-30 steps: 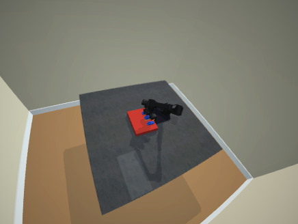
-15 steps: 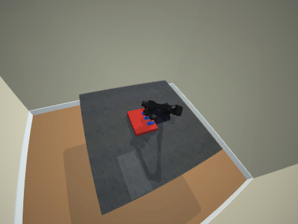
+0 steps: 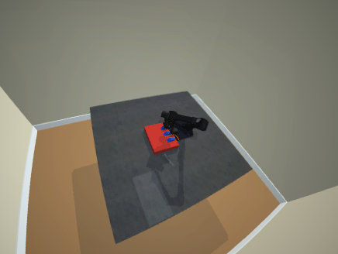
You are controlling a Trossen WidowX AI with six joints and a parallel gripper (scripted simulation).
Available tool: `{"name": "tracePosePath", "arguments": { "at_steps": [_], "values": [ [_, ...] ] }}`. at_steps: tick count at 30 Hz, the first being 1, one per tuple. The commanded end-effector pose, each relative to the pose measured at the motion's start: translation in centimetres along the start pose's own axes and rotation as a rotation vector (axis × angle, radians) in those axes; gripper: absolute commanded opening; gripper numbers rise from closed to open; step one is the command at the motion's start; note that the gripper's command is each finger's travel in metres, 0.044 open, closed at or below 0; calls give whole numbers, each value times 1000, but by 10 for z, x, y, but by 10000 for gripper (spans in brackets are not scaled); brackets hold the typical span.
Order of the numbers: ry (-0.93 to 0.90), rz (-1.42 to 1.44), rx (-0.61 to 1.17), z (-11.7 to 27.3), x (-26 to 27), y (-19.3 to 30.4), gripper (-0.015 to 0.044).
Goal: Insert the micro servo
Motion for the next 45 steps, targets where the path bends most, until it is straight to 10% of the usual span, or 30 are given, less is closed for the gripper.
{"name": "tracePosePath", "arguments": {
  "at_steps": [1,12,45],
  "values": [
    [5,10,3,7,1,0,187],
    [6,9,-3,45,-3,-65,440],
    [15,27,-8,119,1,-100,440]
  ]
}}
Point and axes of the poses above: the point midway between the two fingers, 35 mm back from their tips, its own z axis back along the fingers, its own x axis across the jaws, y = z × x, the point moved 9 cm from there along z, back along the fingers, and after that the axes turned 2 degrees about z, right-handed, at the moved point
